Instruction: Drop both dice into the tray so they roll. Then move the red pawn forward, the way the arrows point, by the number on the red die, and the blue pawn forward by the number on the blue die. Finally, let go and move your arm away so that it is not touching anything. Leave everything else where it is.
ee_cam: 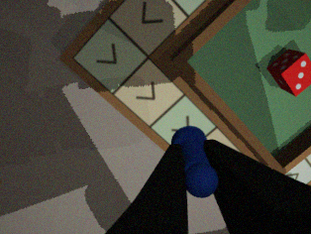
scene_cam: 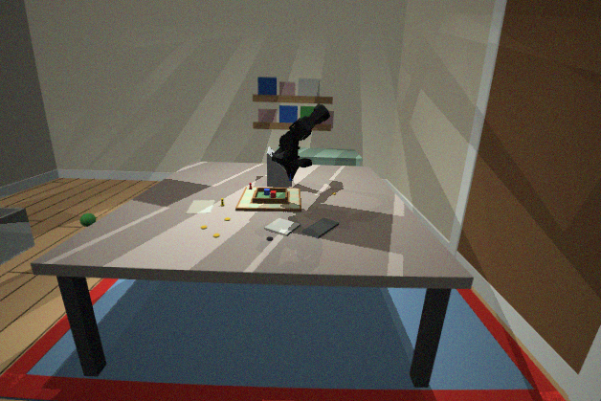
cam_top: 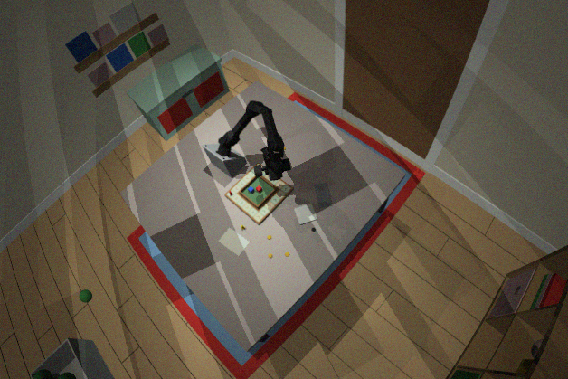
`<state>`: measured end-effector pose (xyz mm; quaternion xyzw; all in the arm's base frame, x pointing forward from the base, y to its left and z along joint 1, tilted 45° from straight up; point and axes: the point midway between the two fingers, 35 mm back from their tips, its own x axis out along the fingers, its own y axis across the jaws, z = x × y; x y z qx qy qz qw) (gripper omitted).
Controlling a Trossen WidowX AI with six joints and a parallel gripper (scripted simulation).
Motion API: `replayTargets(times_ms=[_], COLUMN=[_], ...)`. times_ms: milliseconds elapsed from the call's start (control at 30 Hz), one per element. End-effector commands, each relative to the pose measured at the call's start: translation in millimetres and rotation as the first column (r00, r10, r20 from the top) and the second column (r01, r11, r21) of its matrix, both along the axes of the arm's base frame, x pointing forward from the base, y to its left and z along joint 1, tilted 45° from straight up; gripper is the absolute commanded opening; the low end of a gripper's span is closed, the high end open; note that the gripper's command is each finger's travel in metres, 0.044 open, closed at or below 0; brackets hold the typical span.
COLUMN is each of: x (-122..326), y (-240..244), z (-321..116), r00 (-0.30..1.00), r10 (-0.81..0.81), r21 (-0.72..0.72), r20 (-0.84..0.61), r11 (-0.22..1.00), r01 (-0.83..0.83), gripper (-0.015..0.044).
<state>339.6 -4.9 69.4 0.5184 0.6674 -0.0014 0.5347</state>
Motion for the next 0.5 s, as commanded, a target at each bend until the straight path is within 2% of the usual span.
replayTargets(times_ms=[0,467], x=[-12.9,-54.7], y=[10.7,39.0], z=[-0.1,-6.9], r00=[1.0,1.0], r10=[-0.003,-0.003], r21=[0.003,0.006], r20=[-0.001,-0.003], r11=[1.0,1.0], r01=[0.003,0.003], gripper=[0.0,0.0])
